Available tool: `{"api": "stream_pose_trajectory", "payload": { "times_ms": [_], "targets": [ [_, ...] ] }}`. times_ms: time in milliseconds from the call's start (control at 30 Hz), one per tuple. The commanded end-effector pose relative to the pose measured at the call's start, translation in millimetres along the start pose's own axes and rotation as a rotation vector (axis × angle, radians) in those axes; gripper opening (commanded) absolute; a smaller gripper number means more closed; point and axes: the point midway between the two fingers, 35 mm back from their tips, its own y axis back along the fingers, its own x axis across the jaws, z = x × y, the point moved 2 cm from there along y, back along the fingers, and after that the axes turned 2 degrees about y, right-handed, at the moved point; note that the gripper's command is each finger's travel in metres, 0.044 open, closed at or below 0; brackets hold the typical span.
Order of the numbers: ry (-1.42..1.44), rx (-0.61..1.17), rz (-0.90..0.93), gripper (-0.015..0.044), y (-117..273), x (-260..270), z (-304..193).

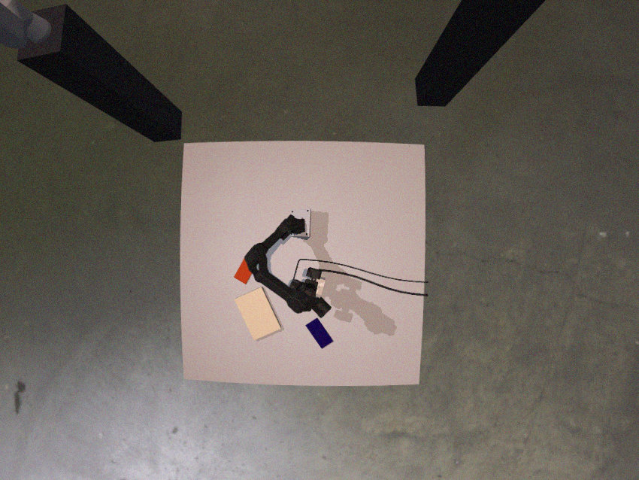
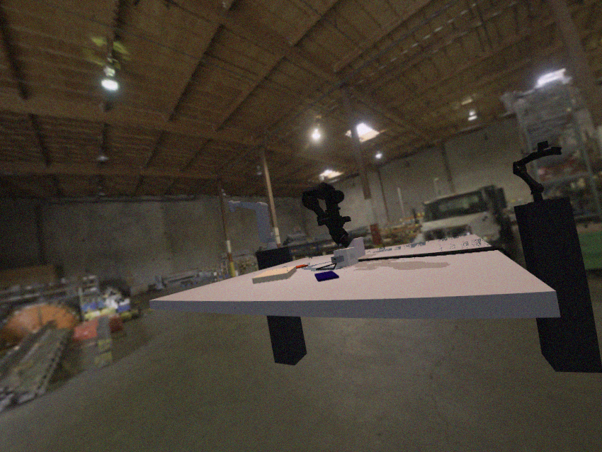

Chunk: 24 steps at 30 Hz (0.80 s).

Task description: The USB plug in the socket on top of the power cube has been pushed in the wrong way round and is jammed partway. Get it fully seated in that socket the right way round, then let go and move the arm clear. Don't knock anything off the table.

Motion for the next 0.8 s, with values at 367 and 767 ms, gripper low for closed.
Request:
{"api": "stream_pose_trajectory", "payload": {
  "times_ms": [367,767],
  "targets": [
    [0.011,0.005,-0.001,0.0000,7.2,0.2,-0.8],
    [0.302,0.001,0.001,0.0000,5.9,0.0,-0.2]
  ]
}}
